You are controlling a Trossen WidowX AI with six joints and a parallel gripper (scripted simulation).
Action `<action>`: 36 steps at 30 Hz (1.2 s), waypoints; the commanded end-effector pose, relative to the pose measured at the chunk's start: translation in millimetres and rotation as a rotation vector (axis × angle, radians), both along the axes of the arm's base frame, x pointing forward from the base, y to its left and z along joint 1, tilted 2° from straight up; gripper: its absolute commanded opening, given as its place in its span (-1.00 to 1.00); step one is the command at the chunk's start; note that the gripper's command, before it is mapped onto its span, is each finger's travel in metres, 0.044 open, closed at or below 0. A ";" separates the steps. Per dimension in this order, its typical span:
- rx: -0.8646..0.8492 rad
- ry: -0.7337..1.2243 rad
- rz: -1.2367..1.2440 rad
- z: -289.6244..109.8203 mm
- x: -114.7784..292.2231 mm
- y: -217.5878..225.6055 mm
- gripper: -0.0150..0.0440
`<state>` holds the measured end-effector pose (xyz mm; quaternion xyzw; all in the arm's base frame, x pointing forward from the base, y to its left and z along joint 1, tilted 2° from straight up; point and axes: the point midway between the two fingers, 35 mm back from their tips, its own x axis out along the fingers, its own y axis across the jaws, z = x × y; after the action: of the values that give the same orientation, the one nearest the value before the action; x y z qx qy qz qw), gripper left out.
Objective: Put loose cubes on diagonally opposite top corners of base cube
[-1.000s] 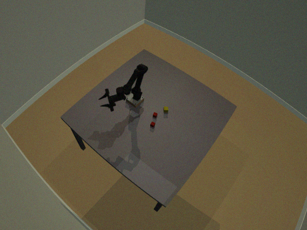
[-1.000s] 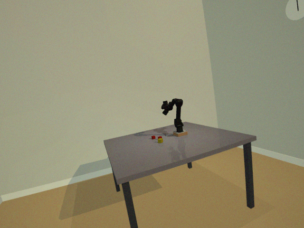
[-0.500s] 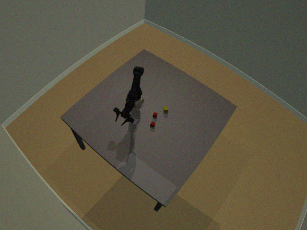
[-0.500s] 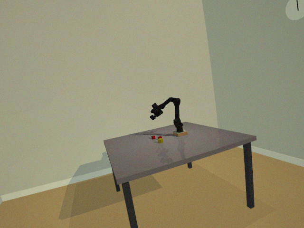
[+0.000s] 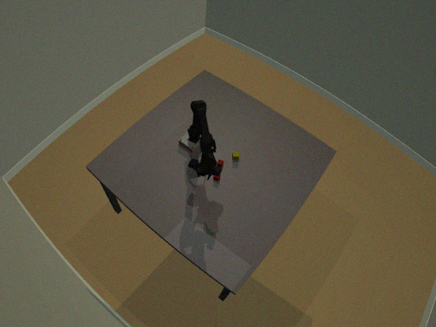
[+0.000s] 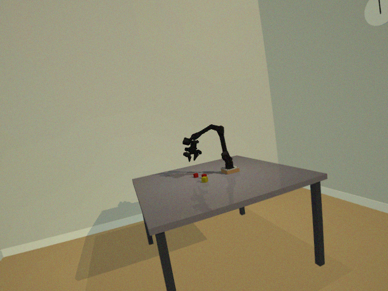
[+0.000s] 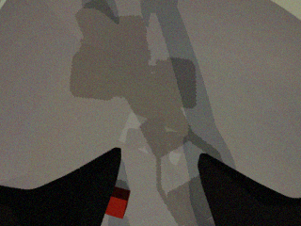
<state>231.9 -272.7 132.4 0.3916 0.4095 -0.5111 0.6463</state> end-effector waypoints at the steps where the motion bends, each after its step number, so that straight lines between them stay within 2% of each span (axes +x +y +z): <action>1: 0.185 0.012 -0.047 -3.5 25.2 48.6 0.41; 5: 0.338 0.067 -0.108 -3.6 38.7 94.9 0.41; 7: 0.362 0.081 -0.120 -3.2 40.3 103.0 0.41; 14: 0.363 0.081 -0.121 -4.5 40.4 103.0 0.41; 23: 0.363 0.081 -0.121 -64.2 42.8 103.2 0.41; 36: 0.363 0.081 -0.120 -81.5 43.5 103.3 0.41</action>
<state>275.3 -170.2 54.8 0.5027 0.4966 -0.4828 0.5173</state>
